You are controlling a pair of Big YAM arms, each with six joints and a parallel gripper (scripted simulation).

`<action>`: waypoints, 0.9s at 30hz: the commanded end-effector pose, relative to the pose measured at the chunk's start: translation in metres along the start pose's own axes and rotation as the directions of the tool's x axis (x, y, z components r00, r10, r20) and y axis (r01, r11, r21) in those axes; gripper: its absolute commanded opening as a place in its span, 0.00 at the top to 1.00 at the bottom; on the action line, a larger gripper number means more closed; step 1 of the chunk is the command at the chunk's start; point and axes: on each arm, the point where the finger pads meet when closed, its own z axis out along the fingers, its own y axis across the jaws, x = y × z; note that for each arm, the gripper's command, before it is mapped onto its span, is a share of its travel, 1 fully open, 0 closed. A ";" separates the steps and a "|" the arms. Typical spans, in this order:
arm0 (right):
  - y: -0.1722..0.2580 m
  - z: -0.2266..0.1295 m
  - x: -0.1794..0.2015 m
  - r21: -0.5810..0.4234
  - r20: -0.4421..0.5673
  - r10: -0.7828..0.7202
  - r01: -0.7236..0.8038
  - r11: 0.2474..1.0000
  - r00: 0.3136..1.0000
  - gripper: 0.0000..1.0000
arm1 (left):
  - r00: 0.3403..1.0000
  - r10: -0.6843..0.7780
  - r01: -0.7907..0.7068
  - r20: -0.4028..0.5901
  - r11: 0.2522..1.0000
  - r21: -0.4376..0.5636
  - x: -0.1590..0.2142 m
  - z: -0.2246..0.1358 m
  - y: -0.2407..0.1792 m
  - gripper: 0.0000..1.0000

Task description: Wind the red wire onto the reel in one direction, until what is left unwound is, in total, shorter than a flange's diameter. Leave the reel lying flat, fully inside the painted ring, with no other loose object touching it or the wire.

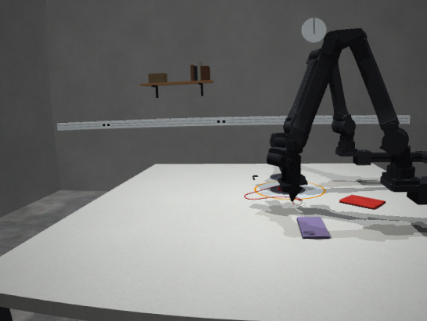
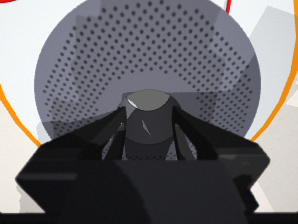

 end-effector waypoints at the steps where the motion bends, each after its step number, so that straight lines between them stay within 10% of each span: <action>1: 0.004 0.019 0.037 -0.012 -0.091 0.092 -0.093 0.996 0.992 0.48 | 0.999 0.040 -0.040 0.007 0.999 -0.012 -0.012 -0.002 0.010 1.00; 7: 0.004 0.019 0.037 0.012 -0.091 0.346 -0.347 0.938 0.934 0.48 | 0.999 0.044 -0.044 0.002 0.999 -0.012 -0.013 -0.001 0.009 1.00; 24: 0.004 0.019 0.037 0.001 0.053 0.915 -0.916 0.401 0.401 0.48 | 0.998 0.054 -0.054 -0.024 0.998 -0.013 -0.014 0.001 0.007 1.00; 27: 0.004 0.019 0.037 -0.017 0.074 0.978 -0.981 0.195 0.193 0.48 | 0.998 0.051 -0.052 -0.035 0.999 -0.017 -0.014 0.001 0.007 1.00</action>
